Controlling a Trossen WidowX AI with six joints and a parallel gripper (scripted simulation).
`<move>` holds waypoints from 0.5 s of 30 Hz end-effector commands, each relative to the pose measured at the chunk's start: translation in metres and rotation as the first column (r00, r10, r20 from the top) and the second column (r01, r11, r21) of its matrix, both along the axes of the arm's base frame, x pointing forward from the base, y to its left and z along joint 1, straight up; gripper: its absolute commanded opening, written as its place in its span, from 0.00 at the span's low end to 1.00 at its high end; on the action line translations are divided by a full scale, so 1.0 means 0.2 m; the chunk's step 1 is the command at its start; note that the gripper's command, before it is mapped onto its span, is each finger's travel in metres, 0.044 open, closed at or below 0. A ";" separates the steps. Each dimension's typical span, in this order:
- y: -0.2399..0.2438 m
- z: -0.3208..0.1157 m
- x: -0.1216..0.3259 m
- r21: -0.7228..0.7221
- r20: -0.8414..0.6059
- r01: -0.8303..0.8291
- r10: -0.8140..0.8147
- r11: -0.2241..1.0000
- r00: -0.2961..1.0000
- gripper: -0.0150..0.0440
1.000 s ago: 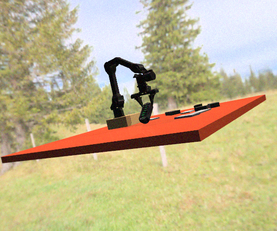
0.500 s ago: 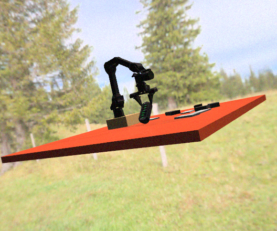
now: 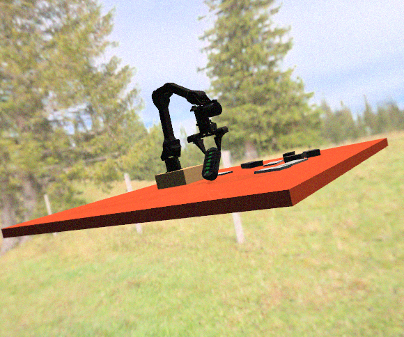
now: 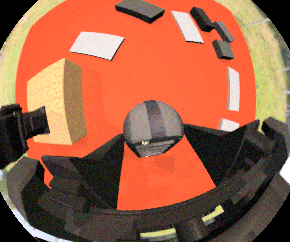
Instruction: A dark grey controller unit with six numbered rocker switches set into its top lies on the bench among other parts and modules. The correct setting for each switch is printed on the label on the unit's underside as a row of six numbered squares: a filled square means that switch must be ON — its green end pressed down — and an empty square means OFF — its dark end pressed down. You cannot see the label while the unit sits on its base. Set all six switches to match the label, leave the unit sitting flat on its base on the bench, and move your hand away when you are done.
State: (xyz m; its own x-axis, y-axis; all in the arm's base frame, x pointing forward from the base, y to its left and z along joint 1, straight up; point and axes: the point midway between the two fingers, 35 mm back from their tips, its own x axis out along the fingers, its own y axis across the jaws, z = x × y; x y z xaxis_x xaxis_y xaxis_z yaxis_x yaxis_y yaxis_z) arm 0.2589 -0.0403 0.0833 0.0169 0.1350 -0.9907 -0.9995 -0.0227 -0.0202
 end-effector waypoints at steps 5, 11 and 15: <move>-0.06 0.01 0.00 0.002 0.001 0.005 -0.005 1.000 1.000 0.83; -0.08 0.02 0.00 0.015 0.001 0.005 -0.005 1.000 1.000 0.83; -0.10 0.02 0.00 0.024 0.000 0.004 -0.004 1.000 1.000 0.83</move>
State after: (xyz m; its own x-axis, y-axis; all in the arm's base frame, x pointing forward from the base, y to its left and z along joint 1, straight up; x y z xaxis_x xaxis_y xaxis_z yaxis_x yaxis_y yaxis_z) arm 0.2592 -0.0531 0.0879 0.0191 0.1644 -0.9862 -0.9995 -0.0218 -0.0230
